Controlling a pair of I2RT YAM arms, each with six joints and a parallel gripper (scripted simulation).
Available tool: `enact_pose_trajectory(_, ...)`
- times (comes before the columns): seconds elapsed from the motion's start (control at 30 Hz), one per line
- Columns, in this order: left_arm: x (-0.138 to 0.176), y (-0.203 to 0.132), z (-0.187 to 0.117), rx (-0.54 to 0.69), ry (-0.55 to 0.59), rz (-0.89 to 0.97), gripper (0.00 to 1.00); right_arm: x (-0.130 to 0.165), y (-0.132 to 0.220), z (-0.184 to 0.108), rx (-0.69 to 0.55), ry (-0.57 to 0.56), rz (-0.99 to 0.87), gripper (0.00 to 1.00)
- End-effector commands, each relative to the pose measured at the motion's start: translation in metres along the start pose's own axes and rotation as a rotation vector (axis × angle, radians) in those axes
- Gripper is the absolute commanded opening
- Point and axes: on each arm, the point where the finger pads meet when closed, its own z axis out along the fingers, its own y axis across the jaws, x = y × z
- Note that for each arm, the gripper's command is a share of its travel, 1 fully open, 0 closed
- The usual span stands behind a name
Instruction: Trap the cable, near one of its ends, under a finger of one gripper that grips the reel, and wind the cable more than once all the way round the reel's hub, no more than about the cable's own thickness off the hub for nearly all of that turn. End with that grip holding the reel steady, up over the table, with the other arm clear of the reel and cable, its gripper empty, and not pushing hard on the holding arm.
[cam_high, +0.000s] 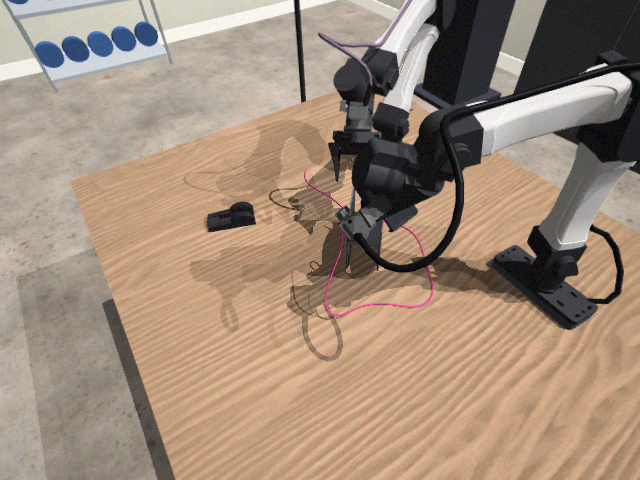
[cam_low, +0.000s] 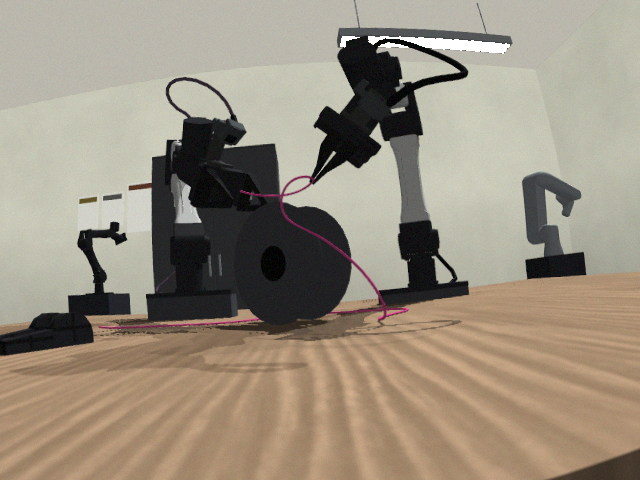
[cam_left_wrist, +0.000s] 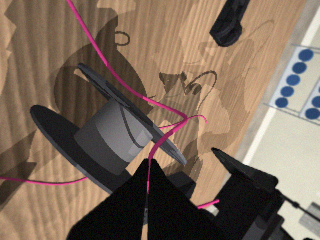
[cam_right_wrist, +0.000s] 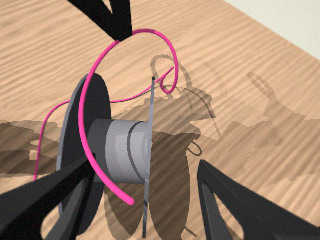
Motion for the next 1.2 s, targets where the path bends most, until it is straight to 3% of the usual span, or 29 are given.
enact_pose_trajectory(0.0, -0.020, -0.003, -0.005, 0.018, -0.065, -0.006, 0.00, -0.016, -0.001, -0.001, 0.001, -0.057, -0.039, 0.75)
enact_pose_trajectory(0.53, -0.023, 0.010, 0.026, 0.000, -0.034, -0.011, 0.00, -0.018, -0.001, 0.000, 0.001, -0.058, -0.040, 0.75)
enact_pose_trajectory(1.17, -0.020, 0.007, 0.010, 0.019, -0.063, 0.007, 0.00, -0.022, -0.002, -0.001, 0.006, -0.065, -0.041, 0.75)
